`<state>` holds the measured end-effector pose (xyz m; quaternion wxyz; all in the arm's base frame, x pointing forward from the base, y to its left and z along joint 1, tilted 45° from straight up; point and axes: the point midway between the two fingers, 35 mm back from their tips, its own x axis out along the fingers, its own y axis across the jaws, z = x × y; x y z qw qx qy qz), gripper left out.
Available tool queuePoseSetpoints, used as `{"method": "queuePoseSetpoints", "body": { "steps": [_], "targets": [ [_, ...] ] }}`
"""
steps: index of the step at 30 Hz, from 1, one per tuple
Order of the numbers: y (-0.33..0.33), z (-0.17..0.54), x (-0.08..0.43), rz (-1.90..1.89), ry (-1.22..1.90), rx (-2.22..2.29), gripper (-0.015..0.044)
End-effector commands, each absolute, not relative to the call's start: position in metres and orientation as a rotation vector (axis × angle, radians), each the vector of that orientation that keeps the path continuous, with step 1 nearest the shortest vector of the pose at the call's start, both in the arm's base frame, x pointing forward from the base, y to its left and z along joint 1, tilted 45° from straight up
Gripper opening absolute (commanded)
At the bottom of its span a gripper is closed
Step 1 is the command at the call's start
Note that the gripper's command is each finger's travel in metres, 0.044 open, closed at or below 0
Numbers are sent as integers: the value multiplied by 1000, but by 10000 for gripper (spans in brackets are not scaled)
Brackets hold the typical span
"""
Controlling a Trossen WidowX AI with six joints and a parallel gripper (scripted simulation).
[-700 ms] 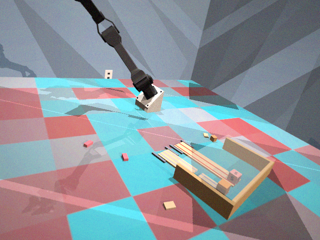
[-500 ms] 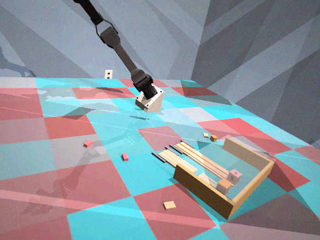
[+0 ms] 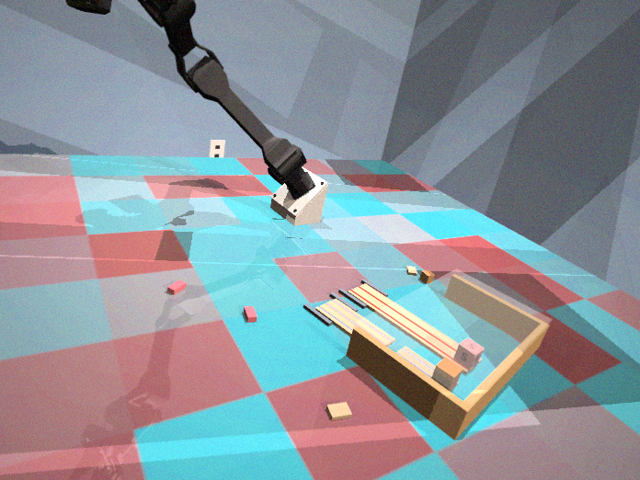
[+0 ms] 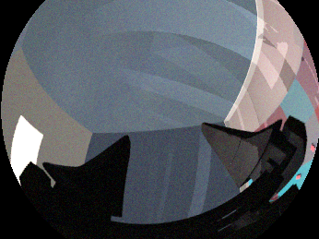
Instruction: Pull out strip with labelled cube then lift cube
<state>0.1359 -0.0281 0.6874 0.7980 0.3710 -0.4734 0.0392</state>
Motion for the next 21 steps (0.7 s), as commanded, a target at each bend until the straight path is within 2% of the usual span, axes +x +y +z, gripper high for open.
{"method": "queuePoseSetpoints", "body": {
  "steps": [1, 11, 21],
  "targets": [
    [-11, 655, 185, 26, -869, 755, 400],
    [55, 533, 294, -87, -447, 538, 400],
    [125, 379, 336, -132, -56, 162, 400]
  ]
}}
